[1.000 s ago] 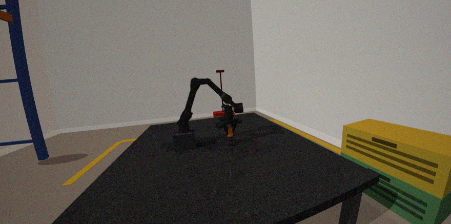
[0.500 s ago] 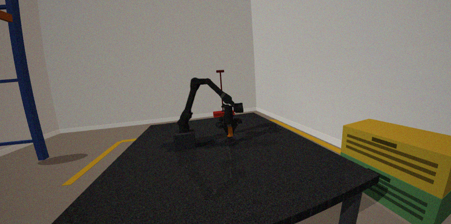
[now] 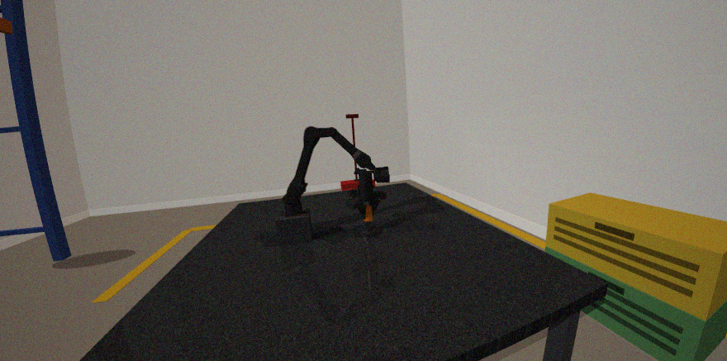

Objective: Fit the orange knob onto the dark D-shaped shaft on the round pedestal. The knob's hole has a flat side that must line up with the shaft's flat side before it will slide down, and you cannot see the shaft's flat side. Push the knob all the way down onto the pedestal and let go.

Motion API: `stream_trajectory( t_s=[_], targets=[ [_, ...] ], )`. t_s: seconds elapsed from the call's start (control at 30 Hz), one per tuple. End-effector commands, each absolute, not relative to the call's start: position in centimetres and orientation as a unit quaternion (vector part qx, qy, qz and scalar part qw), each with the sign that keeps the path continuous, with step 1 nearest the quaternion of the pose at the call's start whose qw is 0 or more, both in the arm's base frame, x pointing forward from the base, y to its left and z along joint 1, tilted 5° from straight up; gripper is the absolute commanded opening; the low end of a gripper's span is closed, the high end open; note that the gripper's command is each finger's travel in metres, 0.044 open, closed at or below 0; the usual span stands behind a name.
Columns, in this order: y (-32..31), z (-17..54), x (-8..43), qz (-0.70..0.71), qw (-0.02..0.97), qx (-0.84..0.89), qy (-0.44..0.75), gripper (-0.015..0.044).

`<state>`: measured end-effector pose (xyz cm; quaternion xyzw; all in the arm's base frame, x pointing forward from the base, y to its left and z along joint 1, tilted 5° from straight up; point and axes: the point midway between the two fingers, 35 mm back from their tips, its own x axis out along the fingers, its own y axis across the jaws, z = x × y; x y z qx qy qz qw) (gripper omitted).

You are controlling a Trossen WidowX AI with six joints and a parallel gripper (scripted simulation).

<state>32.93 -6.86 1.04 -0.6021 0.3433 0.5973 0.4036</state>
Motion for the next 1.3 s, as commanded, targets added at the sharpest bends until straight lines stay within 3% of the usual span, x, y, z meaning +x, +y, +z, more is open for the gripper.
stream_trajectory(
  t_s=[0.0, 0.97, 1.27],
  targets=[
    [-6.86, 1.04, 33.05, 0.606, 0.387, -0.614, 0.326, 0.0000],
    [-6.85, 1.16, 32.98, 0.606, 0.387, -0.614, 0.326, 0.0000],
    [-6.85, 1.07, 33.00, 0.637, 0.321, -0.651, 0.260, 0.0000]
  ],
)
